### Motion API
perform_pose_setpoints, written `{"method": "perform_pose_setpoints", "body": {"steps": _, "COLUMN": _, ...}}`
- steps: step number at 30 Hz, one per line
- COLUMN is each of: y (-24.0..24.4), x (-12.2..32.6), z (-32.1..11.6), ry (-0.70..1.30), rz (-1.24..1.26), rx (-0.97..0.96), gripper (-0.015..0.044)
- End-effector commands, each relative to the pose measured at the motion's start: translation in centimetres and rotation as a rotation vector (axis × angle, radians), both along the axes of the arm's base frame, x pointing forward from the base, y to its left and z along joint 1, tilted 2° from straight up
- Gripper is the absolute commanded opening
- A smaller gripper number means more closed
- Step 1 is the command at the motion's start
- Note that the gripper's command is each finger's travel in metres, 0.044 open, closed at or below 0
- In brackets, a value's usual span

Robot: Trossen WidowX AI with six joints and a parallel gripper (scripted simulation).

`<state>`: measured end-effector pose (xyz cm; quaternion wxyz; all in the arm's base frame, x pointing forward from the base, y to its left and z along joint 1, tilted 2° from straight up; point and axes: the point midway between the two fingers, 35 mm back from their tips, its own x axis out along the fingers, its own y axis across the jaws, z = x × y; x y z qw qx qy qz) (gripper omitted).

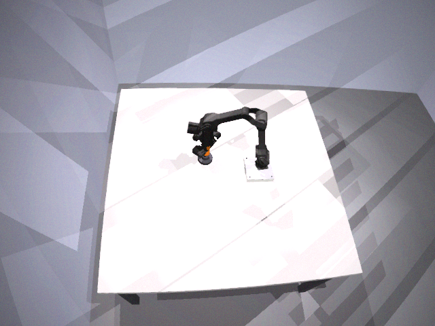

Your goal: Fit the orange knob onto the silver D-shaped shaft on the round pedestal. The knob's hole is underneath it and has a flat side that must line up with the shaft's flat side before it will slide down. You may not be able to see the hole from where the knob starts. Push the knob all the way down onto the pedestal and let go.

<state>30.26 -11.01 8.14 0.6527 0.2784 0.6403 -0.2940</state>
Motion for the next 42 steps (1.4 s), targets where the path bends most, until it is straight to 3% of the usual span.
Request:
{"method": "perform_pose_setpoints", "body": {"steps": 1, "y": -0.13, "x": 0.26, "z": 0.38, "ry": -0.010, "rz": -0.093, "rx": -0.006, "gripper": 0.0000}}
{"method": "perform_pose_setpoints", "body": {"steps": 4, "y": -0.19, "x": 0.44, "z": 0.41, "ry": -0.012, "rz": -0.178, "rx": -0.005, "gripper": 0.0000}}
{"method": "perform_pose_setpoints", "body": {"steps": 29, "y": -0.30, "x": 0.64, "z": 0.32, "ry": -0.013, "rz": -0.178, "rx": -0.005, "gripper": 0.0000}}
{"method": "perform_pose_setpoints", "body": {"steps": 36, "y": -0.19, "x": 0.32, "z": 0.38, "ry": -0.018, "rz": -0.377, "rx": -0.003, "gripper": 0.0000}}
{"method": "perform_pose_setpoints", "body": {"steps": 42, "y": -0.08, "x": 0.03, "z": 0.03, "ry": -0.018, "rz": -0.387, "rx": -0.002, "gripper": 0.0000}}
